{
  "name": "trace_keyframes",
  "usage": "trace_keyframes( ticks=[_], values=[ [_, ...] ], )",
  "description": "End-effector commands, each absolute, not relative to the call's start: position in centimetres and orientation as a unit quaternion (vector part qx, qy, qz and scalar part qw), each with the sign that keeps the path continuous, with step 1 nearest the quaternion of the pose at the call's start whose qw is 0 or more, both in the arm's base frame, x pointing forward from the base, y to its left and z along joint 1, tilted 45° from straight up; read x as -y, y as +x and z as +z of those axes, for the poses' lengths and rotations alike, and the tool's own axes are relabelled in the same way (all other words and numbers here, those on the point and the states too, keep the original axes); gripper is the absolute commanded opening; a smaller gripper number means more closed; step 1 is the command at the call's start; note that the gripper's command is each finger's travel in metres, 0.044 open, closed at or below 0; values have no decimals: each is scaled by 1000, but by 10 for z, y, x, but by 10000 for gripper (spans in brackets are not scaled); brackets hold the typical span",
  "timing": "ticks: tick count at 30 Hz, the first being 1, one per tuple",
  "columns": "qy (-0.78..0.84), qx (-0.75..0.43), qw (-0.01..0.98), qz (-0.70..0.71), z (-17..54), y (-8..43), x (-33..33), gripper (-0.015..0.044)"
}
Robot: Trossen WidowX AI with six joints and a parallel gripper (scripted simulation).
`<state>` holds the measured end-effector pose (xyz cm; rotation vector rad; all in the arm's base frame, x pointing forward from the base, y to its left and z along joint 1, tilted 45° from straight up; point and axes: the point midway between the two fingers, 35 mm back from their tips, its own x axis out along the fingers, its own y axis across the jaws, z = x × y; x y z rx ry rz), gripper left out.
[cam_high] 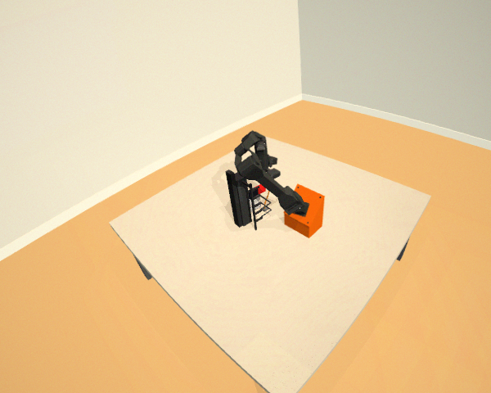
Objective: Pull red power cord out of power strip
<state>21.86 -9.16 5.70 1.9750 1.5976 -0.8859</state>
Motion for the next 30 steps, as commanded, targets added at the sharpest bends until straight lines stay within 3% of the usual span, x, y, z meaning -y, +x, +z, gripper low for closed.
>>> trace_keyframes(
  ticks=[1, 4, 9, 30],
  values=[
    [717, -578, 223, -320, 56, 219, 93, 368],
    [717, -577, 224, -322, 46, 215, 110, 440],
    [716, -577, 224, -322, 25, 205, 141, 440],
    [716, -577, 224, -322, 25, 205, 141, 440]
  ],
)
